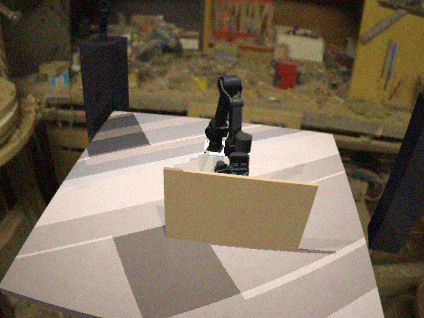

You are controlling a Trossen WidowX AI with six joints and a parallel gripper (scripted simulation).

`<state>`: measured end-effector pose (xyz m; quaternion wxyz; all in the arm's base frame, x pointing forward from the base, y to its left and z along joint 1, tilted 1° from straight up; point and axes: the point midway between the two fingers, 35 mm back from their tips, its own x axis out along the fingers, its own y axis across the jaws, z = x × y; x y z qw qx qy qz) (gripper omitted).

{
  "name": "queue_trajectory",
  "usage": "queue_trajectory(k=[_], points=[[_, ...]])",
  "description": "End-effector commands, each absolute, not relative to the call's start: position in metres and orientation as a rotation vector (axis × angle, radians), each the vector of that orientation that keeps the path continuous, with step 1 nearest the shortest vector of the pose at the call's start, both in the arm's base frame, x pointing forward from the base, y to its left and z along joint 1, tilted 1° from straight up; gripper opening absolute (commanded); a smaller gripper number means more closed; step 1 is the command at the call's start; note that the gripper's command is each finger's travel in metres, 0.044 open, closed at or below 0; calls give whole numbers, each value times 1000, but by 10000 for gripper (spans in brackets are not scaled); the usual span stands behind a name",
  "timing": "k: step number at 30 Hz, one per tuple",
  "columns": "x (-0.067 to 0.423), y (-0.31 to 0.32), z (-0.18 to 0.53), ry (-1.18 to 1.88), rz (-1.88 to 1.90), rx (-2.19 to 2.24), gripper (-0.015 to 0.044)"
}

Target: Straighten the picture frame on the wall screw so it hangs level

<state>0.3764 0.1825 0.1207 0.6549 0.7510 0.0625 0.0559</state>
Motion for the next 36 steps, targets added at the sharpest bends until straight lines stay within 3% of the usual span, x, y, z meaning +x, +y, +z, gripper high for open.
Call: queue_trajectory(k=[1, 36], points=[[377, 187, 124, 141, 143, 1705, 0], [377, 188, 119, 141, 143, 1705, 0]])
